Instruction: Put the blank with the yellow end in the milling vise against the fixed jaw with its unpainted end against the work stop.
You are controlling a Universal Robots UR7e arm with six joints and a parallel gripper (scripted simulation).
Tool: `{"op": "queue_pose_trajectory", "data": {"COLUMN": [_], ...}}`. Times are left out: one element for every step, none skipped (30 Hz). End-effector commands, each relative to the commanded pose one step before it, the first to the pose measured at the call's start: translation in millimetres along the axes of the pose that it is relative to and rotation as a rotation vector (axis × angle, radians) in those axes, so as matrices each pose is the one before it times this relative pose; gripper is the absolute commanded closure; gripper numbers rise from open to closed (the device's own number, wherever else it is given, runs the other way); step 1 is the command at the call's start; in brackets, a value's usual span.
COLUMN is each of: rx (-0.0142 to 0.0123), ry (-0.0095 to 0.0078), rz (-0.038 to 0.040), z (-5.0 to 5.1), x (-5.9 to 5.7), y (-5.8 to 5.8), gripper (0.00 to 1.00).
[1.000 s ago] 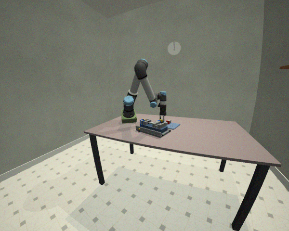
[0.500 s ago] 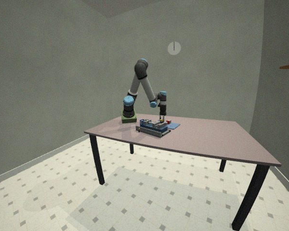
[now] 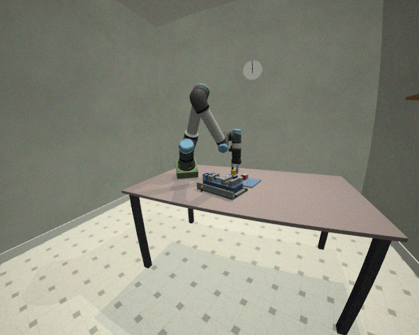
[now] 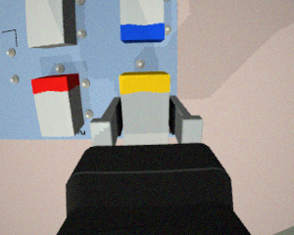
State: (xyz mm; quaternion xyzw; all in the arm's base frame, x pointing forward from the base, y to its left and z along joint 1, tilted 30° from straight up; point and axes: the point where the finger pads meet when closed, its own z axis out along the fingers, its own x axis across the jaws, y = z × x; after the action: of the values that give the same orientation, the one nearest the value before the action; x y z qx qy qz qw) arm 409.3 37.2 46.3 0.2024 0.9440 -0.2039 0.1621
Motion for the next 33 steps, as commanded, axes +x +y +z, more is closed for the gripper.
{"op": "queue_pose_trajectory", "data": {"rx": [-0.0002, 0.0, 0.0, -0.0002, 0.00004, 0.00004, 0.00004, 0.00004, 0.0, 0.0, 0.0, 0.0, 0.0, 0.0, 0.0, 0.0, 0.0, 0.0, 0.0, 0.0, -0.00021, 0.00005, 0.00005, 0.00005, 0.00005, 0.0, 0.0, 0.0, 0.0, 0.0, 0.0, 0.0, 0.0], "ry": [-0.00019, 0.0, 0.0, -0.00035, 0.00008, 0.00008, 0.00008, 0.00008, 0.0, 0.0, 0.0, 0.0, 0.0, 0.0, 0.0, 0.0, 0.0, 0.0, 0.0, 0.0, -0.00032, 0.00009, 0.00009, 0.00009, 0.00009, 0.0, 0.0, 0.0, 0.0, 0.0, 0.0, 0.0, 0.0], "rz": [0.00039, 0.0, 0.0, -0.00003, 0.00002, 0.00002, 0.00002, 0.00002, 0.0, 0.0, 0.0, 0.0, 0.0, 0.0, 0.0, 0.0, 0.0, 0.0, 0.0, 0.0, -0.00003, 0.00001, 0.00001, 0.00001, 0.00001, 0.0, 0.0, 0.0, 0.0, 0.0, 0.0, 0.0, 0.0], "z": [-2.14, 0.0, 0.0, -5.23, -6.0, -6.0, -6.0, -6.0, 0.0, 0.0, 0.0, 0.0, 0.0, 0.0, 0.0, 0.0, 0.0, 0.0, 0.0, 0.0, -5.24, -6.0, -6.0, -6.0, -6.0, 0.0, 0.0, 0.0, 0.0, 0.0, 0.0, 0.0, 0.0], "x": [-0.25, 0.0, 0.0, -0.03, 0.0, 0.0, 0.0, 0.0, 0.0, 0.0, 0.0, 0.0, 0.0, 0.0, 0.0, 0.0, 0.0, 0.0, 0.0, 0.0, -0.04, 0.0, 0.0, 0.0, 0.0, 0.0, 0.0, 0.0, 0.0, 0.0, 0.0, 0.0, 0.0], "y": [0.13, 0.0, 0.0, 0.01, 0.0, 0.0, 0.0, 0.0, 0.0, 0.0, 0.0, 0.0, 0.0, 0.0, 0.0, 0.0, 0.0, 0.0, 0.0, 0.0, 0.01, 0.0, 0.0, 0.0, 0.0, 0.0, 0.0, 0.0, 0.0, 0.0, 0.0, 0.0, 0.0], "gripper": [1.0, 1.0, 1.0, 1.0, 1.0, 1.0, 1.0, 1.0, 1.0, 1.0, 1.0, 1.0, 1.0, 1.0, 1.0, 1.0, 1.0, 1.0, 1.0, 1.0, 1.0, 1.0, 1.0, 1.0, 1.0, 1.0, 1.0, 1.0, 1.0, 1.0, 1.0, 1.0, 1.0]}}
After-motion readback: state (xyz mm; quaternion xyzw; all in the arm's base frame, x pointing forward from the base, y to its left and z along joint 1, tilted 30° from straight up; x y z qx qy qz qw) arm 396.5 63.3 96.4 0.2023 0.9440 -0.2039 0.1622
